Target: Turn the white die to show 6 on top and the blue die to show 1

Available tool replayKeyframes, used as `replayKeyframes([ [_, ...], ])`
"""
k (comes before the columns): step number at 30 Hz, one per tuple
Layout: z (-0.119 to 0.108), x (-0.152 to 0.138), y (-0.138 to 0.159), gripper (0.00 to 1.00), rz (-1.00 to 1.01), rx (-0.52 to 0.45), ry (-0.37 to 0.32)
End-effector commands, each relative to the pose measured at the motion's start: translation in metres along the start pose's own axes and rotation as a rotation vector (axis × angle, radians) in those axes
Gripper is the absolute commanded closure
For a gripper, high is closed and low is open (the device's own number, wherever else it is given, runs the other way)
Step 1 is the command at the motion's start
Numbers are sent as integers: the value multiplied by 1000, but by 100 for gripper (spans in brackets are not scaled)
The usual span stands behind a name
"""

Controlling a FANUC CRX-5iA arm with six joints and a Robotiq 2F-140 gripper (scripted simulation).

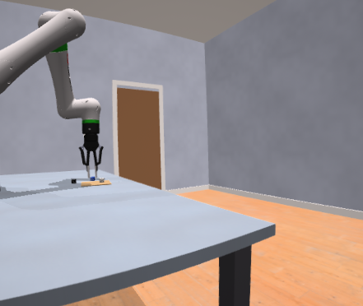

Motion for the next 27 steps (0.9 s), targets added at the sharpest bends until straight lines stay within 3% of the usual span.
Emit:
replayKeyframes([
  [1, 2, 0, 0, 79, 0, 0, -1],
  [27, 11, 0, 0, 79, 0, 0, -1],
])
Point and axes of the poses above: the point where the finger pads meet when closed, its own z axis out along the fingers, its own x axis across the jaws, y = z × x, the point moved 6 cm from there along -z, back along the fingers, and after that the axes turned 11 degrees about -z, right-handed, at the moved point
